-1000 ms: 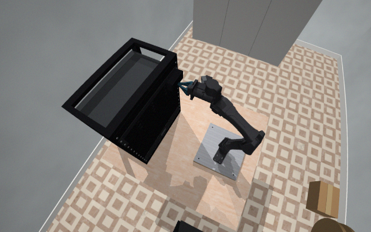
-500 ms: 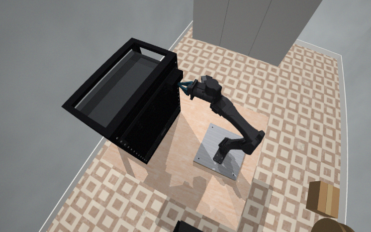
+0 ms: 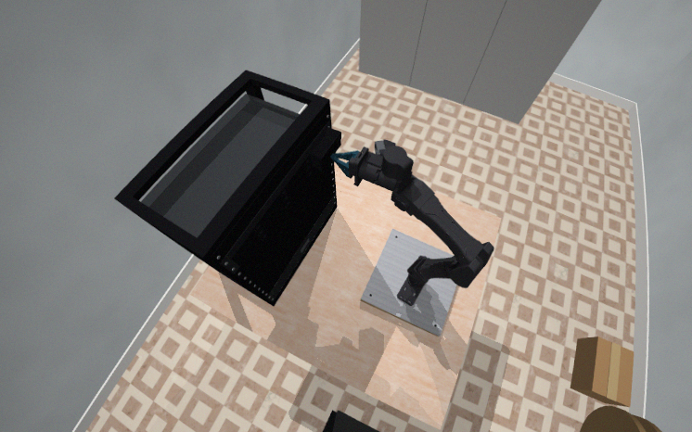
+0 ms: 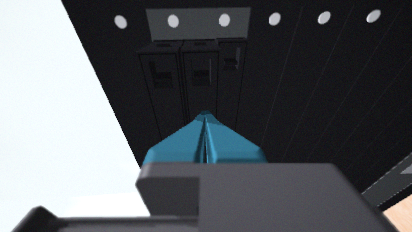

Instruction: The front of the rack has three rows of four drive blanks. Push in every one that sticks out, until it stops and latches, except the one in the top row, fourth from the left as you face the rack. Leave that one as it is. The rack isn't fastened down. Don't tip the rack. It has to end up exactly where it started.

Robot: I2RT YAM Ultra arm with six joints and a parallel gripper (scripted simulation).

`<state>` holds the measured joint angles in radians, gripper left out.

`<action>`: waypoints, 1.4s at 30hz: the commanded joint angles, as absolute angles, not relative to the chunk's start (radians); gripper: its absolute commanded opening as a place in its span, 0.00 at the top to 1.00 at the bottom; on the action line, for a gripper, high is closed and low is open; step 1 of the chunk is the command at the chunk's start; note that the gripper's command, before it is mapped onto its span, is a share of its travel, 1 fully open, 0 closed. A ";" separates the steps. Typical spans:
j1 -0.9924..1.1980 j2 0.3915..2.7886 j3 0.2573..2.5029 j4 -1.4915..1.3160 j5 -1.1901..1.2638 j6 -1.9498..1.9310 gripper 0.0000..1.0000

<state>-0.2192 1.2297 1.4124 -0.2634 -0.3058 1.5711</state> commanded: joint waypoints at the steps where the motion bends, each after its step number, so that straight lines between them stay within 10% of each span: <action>1: -0.203 1.269 1.450 -0.200 -0.289 1.569 1.00; 42: -0.196 1.312 1.489 -0.195 -0.281 1.570 1.00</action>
<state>-0.2115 1.2663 1.4441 -0.2676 -0.3035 1.5711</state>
